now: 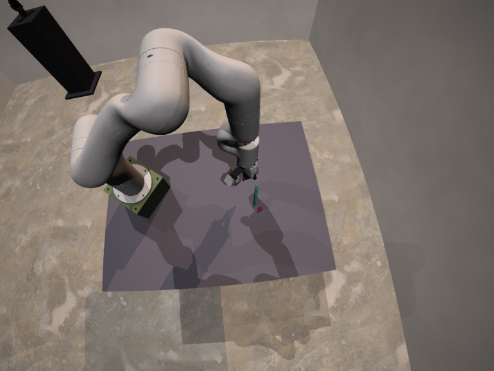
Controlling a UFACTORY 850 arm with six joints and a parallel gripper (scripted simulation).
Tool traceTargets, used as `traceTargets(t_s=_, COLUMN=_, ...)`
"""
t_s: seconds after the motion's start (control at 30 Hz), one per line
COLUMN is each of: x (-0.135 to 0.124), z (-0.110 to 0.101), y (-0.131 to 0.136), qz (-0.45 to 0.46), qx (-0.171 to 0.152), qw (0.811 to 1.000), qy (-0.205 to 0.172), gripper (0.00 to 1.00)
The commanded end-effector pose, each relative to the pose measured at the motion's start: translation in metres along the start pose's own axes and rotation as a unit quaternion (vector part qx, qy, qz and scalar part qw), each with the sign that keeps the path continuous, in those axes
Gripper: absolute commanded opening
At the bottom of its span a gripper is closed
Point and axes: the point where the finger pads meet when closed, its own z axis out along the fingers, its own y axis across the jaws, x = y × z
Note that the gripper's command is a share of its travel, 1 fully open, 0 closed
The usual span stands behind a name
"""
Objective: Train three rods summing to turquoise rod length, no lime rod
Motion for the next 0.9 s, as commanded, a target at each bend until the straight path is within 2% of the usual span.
traceTargets(t_s=0.0, x=-0.021, z=-0.002, y=0.036, qz=-0.021, qx=0.005, qw=1.0, qy=-0.003, gripper=0.04)
traceTargets(t_s=0.1, x=-0.026, z=-0.002, y=0.046, qz=-0.027, qx=0.006, qw=1.0, qy=-0.004, gripper=0.04)
traceTargets(t_s=0.63, x=-0.026, z=-0.001, y=0.046, qz=-0.027, qx=0.006, qw=1.0, qy=-0.004, gripper=0.04)
traceTargets(t_s=0.87, x=-0.026, z=0.011, y=0.046, qz=-0.027, qx=0.006, qw=1.0, qy=-0.005, gripper=0.04)
